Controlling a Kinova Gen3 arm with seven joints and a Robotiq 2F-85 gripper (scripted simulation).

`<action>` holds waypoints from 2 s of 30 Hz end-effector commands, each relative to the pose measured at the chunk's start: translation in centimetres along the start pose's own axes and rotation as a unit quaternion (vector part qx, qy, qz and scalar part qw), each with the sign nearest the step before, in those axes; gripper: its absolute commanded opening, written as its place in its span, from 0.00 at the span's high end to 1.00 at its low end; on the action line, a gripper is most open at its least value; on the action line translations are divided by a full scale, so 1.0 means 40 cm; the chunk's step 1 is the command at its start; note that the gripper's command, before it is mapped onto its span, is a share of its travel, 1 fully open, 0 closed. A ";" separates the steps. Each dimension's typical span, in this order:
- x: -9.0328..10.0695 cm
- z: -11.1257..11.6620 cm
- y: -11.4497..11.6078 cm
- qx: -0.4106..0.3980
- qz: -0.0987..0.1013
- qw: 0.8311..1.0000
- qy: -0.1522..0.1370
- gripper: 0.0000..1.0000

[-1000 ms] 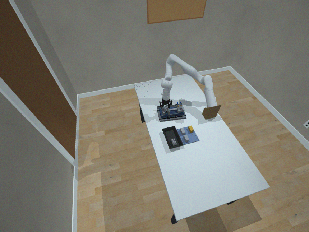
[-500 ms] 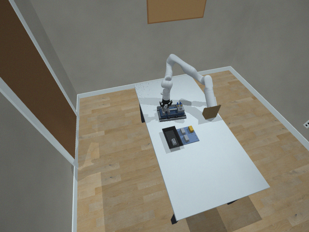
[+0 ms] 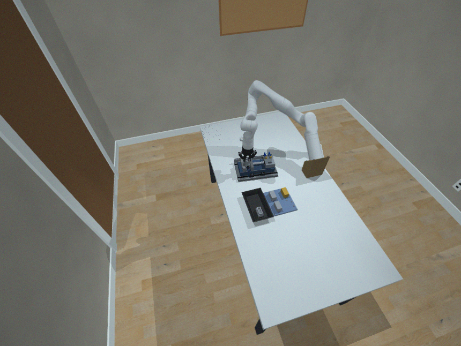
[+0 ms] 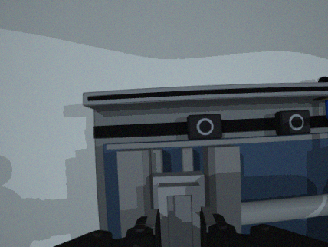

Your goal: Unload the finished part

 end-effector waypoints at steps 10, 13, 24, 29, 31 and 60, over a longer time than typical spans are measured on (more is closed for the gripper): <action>0.001 -0.001 -0.001 0.000 0.001 1.000 0.000 1.00; 0.001 -0.001 -0.001 0.000 0.001 1.000 0.000 1.00; 0.001 -0.001 -0.001 0.000 0.001 1.000 0.000 1.00; 0.001 -0.001 -0.001 0.000 0.001 1.000 0.000 1.00; 0.001 -0.001 -0.001 0.000 0.001 1.000 0.000 1.00; 0.014 -0.001 -0.001 0.000 0.001 1.000 0.000 1.00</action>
Point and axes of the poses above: the point where the finger pads meet when closed, its own x axis back along the fingers, its own y axis across the jaws, z = x × y, the point moved 1 cm from there along x, back along the fingers, and after that the axes turned 1 degree about -x, right-handed, at the moved point
